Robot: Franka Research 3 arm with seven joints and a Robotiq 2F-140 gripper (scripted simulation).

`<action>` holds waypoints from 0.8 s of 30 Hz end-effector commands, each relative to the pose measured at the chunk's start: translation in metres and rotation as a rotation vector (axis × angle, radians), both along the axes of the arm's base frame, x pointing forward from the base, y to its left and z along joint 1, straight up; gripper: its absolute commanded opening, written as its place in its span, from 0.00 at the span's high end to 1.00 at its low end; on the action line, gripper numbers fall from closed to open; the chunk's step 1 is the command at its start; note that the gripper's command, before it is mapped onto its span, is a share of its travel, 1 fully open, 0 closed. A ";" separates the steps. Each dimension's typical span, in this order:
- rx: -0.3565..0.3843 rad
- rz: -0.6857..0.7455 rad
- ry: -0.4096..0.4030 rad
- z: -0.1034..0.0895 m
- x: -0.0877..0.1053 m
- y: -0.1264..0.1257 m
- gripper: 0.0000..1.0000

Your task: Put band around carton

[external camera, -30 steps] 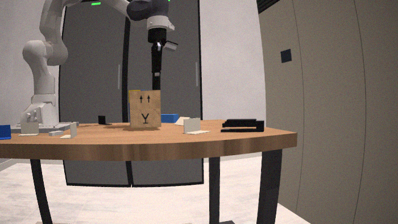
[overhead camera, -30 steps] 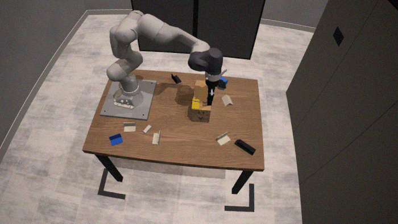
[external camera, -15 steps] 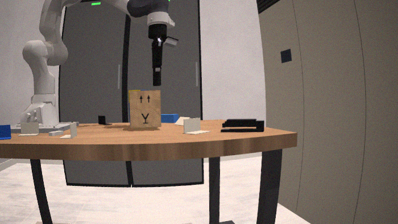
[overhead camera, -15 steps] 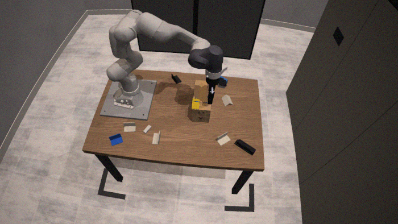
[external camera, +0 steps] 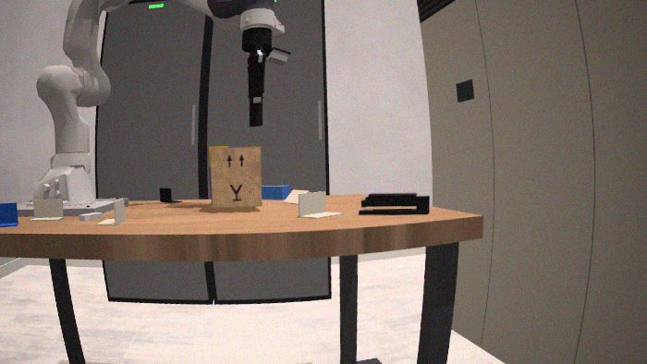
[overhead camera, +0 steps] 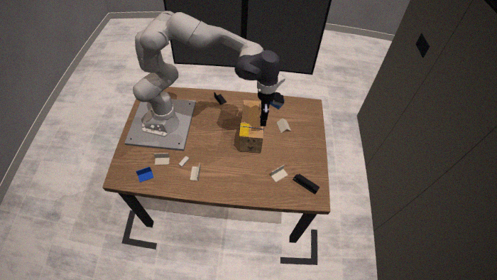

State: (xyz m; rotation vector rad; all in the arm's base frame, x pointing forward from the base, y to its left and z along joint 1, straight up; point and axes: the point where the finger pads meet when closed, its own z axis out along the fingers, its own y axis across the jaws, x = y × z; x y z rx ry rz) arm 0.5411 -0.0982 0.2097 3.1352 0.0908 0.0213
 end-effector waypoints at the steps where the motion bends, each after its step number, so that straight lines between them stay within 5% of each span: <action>1: 0.006 0.005 0.014 0.007 -0.005 0.000 0.82; 24: 0.006 0.005 0.014 0.029 -0.005 0.000 0.82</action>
